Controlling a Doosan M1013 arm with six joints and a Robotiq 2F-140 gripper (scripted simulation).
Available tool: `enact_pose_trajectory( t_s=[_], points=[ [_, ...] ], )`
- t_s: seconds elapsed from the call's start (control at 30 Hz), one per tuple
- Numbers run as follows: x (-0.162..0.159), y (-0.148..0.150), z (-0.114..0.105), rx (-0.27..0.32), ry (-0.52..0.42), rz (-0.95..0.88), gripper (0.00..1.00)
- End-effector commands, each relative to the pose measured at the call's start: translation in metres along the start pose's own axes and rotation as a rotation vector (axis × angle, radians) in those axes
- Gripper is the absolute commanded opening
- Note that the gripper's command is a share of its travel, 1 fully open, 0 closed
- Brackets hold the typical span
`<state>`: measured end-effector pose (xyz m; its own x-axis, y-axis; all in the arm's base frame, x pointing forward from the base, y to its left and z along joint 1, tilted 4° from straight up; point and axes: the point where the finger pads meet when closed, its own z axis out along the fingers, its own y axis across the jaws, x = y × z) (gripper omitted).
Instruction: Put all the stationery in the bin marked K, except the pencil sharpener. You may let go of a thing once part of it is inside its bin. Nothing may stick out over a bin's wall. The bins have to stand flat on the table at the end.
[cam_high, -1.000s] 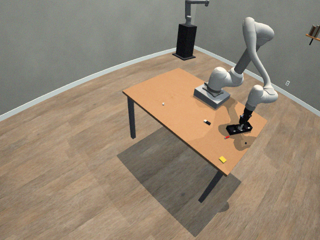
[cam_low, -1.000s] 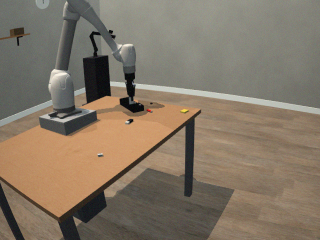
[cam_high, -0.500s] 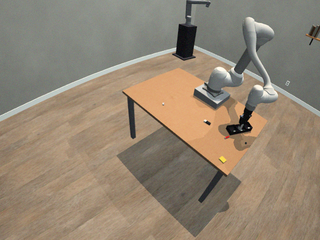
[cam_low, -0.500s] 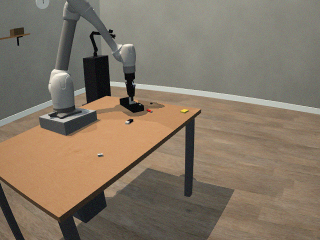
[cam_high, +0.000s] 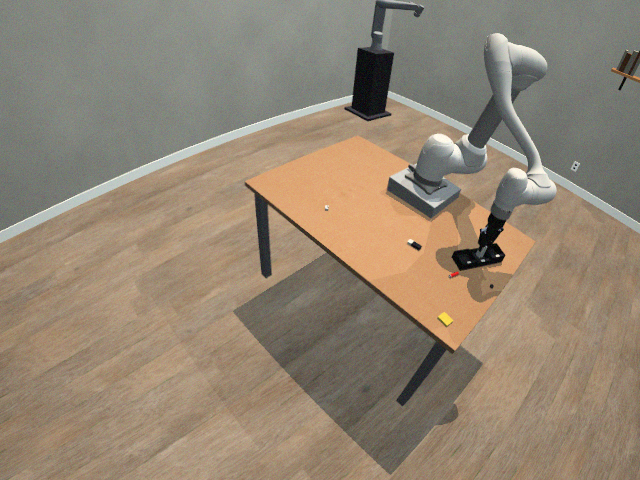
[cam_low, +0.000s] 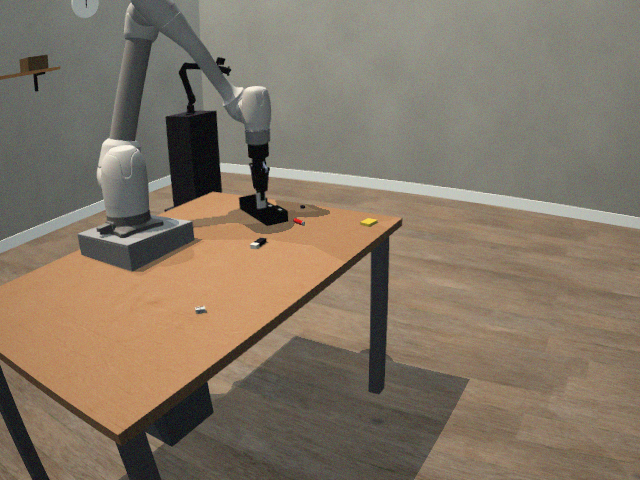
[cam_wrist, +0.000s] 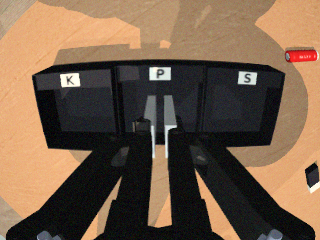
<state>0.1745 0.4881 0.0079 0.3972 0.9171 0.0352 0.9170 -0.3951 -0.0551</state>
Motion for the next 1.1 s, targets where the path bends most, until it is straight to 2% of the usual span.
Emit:
enact_pose_trajectory(
  t_s=[0.0, 0.4, 1.07],
  points=[
    [0.005, 0.001, -0.009, 0.0, 0.006, 0.0, 0.15],
    [0.005, 0.001, -0.022, 0.0, 0.006, 0.0, 0.15],
    [0.005, 0.001, -0.022, 0.0, 0.006, 0.0, 0.15]
  ],
)
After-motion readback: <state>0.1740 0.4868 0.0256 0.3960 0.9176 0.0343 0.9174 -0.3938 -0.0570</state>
